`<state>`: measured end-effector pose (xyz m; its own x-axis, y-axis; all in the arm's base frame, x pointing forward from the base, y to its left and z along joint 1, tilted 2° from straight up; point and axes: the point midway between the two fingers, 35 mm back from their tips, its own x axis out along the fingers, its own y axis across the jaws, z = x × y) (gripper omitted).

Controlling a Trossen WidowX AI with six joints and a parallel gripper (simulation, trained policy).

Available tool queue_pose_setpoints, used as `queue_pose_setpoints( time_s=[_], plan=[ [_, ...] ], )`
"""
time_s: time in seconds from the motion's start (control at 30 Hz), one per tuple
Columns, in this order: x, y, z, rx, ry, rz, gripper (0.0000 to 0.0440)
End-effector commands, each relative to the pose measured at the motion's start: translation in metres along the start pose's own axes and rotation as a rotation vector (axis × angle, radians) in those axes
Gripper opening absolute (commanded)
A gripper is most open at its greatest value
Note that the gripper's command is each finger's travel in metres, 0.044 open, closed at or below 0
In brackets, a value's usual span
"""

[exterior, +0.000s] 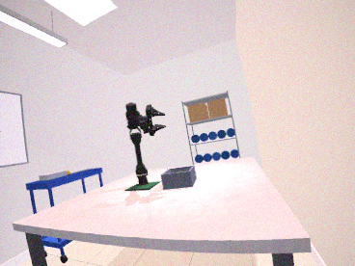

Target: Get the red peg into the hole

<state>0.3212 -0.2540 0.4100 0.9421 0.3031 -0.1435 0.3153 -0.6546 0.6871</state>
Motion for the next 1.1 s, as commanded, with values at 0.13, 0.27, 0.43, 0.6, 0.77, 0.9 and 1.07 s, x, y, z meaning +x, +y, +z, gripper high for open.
queue_pose_setpoints(
  time_s=[0.13,0.27,0.43,0.6,0.77,0.9,1.07],
  plan=[
    [0.021,-0.016,-0.001,-0.063,-0.044,-0.042,0.044],
    [0.048,-0.041,-0.001,-0.099,-0.104,-0.115,0.044],
    [0.08,-0.083,-0.005,-0.146,-0.177,-0.244,0.044],
    [0.104,-0.133,-0.014,-0.21,-0.236,-0.399,0.044],
    [0.116,-0.185,-0.027,-0.285,-0.279,-0.566,0.044],
    [0.118,-0.225,-0.039,-0.348,-0.303,-0.699,0.044],
    [0.111,-0.272,-0.052,-0.428,-0.326,-0.863,0.044]
  ],
)
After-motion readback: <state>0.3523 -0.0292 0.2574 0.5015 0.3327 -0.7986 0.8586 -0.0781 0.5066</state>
